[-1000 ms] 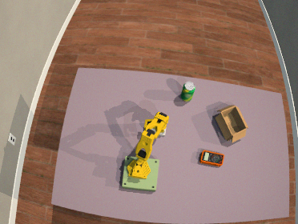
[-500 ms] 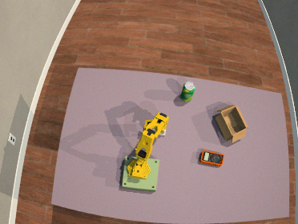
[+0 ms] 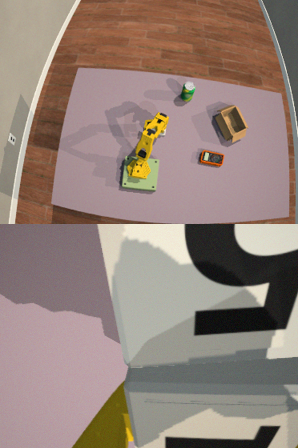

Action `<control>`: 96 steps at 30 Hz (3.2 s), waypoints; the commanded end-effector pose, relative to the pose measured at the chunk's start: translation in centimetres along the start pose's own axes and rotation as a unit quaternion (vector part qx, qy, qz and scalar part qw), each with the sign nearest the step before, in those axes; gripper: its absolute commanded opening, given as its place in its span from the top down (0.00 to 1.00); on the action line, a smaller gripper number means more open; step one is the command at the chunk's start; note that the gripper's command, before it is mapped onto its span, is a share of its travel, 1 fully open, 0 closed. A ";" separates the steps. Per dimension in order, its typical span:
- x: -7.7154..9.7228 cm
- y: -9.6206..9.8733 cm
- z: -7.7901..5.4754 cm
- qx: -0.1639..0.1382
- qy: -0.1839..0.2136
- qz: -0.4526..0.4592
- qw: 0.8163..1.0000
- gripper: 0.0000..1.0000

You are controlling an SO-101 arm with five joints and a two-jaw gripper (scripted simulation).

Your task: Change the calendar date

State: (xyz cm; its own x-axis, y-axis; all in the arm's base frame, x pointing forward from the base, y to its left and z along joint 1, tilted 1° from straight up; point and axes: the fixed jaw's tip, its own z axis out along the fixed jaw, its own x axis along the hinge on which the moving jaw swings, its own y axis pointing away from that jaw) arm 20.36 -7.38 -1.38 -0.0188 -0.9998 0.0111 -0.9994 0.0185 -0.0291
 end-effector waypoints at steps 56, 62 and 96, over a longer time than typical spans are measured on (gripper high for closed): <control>0.0 0.3 -4.2 -0.012 -0.005 0.006 1.000 0.64; 0.0 0.4 -5.4 -0.012 -0.005 0.006 1.000 0.64; -0.3 0.5 -5.7 -0.012 -0.004 0.024 1.000 0.64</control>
State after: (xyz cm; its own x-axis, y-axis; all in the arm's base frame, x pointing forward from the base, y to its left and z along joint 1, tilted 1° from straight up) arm 19.55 -7.07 3.63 -0.0436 -0.9990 -0.0044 -0.9989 0.0435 0.0199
